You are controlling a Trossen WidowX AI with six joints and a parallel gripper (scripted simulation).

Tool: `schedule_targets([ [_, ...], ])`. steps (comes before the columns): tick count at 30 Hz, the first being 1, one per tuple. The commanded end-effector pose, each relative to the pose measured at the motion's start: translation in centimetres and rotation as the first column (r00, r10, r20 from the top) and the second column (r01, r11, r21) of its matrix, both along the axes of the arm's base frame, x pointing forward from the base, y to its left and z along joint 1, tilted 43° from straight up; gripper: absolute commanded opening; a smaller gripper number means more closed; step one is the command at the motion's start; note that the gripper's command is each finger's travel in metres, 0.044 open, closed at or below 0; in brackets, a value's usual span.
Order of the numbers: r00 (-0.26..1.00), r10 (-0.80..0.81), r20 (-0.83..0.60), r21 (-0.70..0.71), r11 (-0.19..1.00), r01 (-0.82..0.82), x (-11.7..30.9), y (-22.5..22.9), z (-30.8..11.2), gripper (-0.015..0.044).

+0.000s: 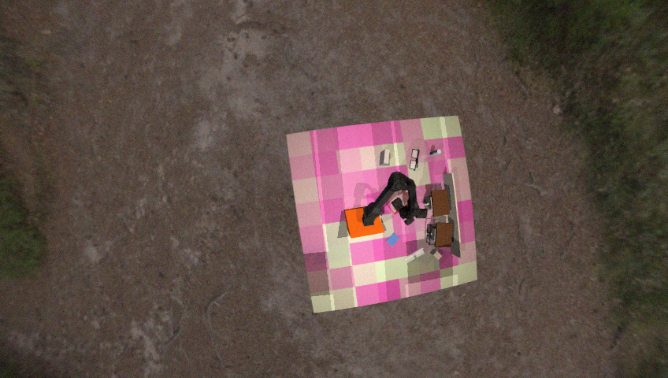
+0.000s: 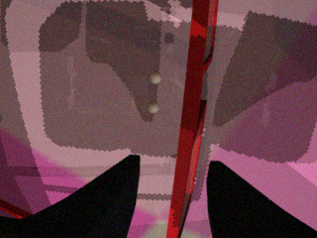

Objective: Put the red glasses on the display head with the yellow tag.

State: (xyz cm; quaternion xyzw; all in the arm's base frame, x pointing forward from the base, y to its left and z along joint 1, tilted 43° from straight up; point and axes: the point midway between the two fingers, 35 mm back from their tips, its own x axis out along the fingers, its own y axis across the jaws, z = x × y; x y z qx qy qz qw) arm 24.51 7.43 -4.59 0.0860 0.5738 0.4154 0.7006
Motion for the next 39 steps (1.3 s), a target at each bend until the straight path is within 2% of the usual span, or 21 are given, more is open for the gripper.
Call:
schedule_targets([
  [1, 1.000, 0.000, 0.001, 0.000, 1.000, 0.000, 0.0, 0.0, 0.0, 0.0087],
  [14, 1.000, 0.000, 0.001, 0.000, 1.000, 0.000, 0.0, 0.0, 0.0, 0.0001],
  [24, 1.000, -0.001, 0.000, -0.003, 1.000, 0.001, 0.2, -0.7, 0.6, 0.0000],
  [39, 1.000, -0.002, -0.009, -0.002, 1.000, 0.002, 0.5, -7.0, 6.5, 0.0000],
])
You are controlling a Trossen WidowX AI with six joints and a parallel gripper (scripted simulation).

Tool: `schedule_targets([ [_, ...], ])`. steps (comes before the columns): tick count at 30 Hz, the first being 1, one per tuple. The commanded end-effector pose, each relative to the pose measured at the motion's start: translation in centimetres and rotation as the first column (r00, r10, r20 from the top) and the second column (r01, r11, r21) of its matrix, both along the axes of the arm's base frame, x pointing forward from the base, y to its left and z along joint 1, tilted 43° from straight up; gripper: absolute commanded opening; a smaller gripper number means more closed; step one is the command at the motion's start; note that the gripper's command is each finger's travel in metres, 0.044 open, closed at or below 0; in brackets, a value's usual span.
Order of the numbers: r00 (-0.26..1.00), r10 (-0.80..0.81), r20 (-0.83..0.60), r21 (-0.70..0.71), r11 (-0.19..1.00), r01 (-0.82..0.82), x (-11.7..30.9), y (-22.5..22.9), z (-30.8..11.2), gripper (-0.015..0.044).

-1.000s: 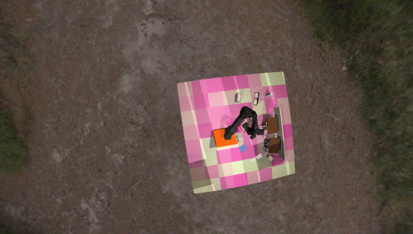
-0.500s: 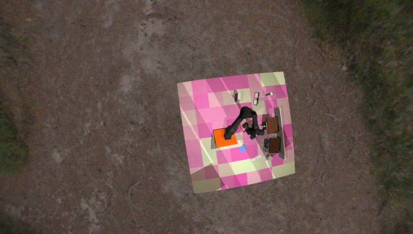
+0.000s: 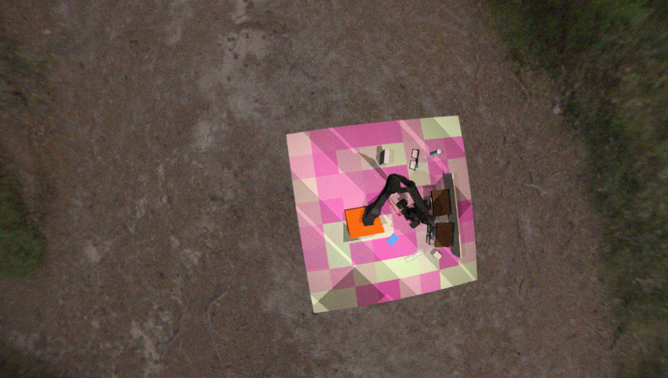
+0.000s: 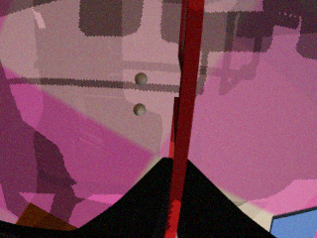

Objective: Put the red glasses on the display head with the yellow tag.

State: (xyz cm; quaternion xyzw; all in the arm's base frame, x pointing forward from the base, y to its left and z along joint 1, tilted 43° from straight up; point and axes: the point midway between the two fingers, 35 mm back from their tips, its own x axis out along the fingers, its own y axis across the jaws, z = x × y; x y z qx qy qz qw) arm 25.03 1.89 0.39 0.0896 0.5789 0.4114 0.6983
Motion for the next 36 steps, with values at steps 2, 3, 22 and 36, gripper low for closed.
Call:
schedule_targets([
  [2, 1.000, 0.005, 0.004, 0.002, 1.000, -0.005, -0.1, -1.7, 1.7, 0.0000],
  [3, 1.000, 0.005, 0.004, 0.002, 1.000, -0.005, -0.1, -1.8, 1.7, 0.0000],
  [22, 0.955, -0.228, -0.190, -0.199, 0.961, 0.190, -0.3, 0.7, 4.2, 0.0000],
  [36, 0.837, -0.494, -0.233, -0.370, 0.841, 0.394, -0.9, 2.9, 6.7, 0.0000],
])
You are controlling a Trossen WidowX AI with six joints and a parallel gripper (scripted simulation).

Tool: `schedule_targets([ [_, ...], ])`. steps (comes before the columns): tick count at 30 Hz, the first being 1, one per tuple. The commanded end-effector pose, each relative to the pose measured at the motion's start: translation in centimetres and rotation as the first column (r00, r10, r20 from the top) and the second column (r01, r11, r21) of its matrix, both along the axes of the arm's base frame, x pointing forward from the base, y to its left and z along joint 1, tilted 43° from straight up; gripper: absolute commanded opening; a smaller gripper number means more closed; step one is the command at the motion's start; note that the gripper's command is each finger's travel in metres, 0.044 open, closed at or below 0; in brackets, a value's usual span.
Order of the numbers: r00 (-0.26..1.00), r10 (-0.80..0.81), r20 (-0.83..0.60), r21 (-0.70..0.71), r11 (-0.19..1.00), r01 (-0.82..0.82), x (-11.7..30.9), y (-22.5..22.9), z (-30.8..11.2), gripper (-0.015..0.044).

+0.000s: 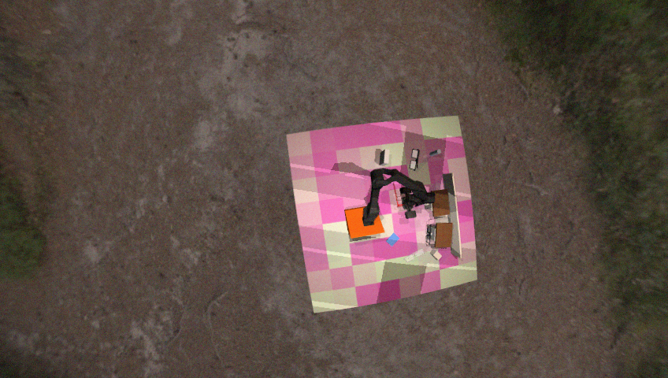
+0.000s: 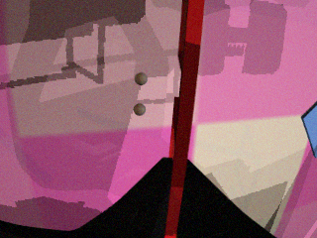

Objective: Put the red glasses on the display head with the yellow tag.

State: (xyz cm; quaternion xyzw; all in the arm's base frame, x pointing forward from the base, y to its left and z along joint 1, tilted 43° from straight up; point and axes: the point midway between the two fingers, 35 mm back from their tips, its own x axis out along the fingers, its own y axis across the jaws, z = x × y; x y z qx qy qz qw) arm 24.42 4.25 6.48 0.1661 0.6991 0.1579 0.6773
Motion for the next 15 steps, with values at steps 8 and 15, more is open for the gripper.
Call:
schedule_targets([
  [8, 0.971, -0.235, -0.036, -0.109, 0.967, 0.230, -0.8, 1.7, 2.1, 0.0000],
  [15, 0.923, -0.385, -0.027, -0.152, 0.914, 0.377, -1.3, 2.7, 3.4, 0.0000],
])
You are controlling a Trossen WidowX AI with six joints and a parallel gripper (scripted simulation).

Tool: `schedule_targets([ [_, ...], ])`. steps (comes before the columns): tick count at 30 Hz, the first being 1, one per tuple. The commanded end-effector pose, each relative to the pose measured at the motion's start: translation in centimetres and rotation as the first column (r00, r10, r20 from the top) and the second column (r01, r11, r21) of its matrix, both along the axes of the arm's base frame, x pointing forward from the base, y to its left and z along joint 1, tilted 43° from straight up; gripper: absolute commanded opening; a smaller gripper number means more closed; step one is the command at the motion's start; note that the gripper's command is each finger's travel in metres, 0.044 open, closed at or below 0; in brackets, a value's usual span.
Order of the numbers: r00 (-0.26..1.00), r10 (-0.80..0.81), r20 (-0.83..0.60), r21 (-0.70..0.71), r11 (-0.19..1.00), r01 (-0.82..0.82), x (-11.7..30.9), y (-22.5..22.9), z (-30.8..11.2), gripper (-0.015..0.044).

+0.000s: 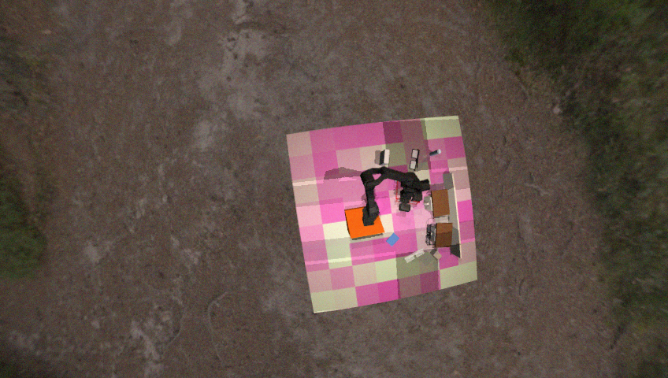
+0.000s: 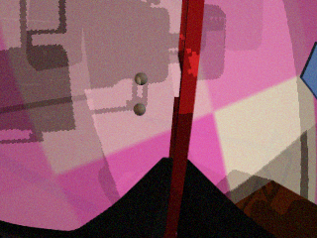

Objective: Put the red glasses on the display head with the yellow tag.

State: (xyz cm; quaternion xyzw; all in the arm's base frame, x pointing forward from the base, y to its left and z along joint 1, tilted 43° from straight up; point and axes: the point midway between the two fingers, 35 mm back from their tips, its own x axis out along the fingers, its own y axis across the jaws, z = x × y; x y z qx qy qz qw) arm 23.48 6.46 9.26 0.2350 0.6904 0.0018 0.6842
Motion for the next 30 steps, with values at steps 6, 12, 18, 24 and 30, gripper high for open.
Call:
schedule_targets([
  [6, 0.977, -0.215, 0.009, -0.042, 0.976, 0.215, -0.9, 1.2, 1.8, 0.0000],
  [12, 0.936, -0.352, 0.028, -0.044, 0.935, 0.353, -1.5, 1.9, 3.0, 0.0000],
  [18, 0.874, -0.484, 0.045, -0.025, 0.874, 0.486, -2.1, 2.6, 4.2, 0.0000],
  [24, 0.792, -0.608, 0.054, 0.014, 0.794, 0.608, -2.8, 3.1, 5.4, 0.0000],
  [30, 0.694, -0.719, 0.047, 0.069, 0.695, 0.716, -3.6, 3.6, 6.6, 0.0000],
])
